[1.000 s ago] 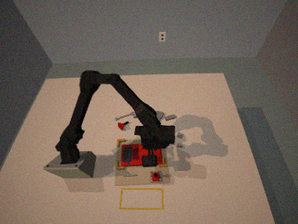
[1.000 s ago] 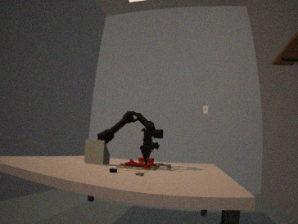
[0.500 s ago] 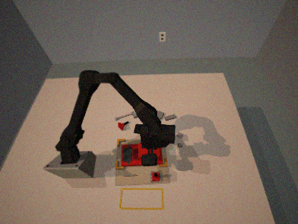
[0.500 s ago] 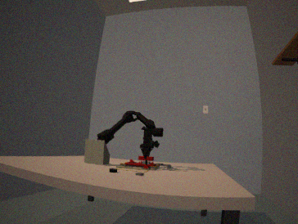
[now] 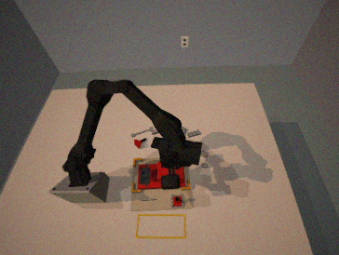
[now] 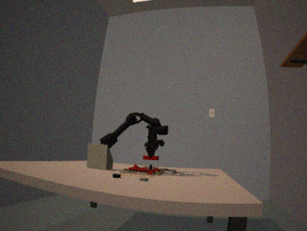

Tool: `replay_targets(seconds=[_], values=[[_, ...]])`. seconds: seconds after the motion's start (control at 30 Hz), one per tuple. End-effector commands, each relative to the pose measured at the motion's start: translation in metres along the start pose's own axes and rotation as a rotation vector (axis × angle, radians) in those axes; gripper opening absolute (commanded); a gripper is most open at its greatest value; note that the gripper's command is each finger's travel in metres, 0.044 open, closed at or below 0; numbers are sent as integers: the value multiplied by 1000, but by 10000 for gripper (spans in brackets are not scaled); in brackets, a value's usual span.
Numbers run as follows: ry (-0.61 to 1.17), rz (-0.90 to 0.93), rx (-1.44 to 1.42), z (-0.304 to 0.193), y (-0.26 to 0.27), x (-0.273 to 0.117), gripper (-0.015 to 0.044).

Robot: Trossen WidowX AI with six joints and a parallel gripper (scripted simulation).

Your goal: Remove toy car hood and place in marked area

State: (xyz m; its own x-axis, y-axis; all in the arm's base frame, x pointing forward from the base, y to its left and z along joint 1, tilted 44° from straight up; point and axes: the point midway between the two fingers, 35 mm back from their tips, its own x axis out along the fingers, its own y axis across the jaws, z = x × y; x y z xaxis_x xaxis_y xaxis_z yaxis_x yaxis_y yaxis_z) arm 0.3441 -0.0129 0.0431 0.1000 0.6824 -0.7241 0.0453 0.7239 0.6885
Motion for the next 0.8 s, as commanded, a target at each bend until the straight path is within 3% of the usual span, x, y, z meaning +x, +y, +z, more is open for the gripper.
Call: replay_targets(seconds=[0.0,0.77], values=[[-4,-15,9,0,-32,-4,0],[-2,-14,-2,-48,-187,-11,0]])
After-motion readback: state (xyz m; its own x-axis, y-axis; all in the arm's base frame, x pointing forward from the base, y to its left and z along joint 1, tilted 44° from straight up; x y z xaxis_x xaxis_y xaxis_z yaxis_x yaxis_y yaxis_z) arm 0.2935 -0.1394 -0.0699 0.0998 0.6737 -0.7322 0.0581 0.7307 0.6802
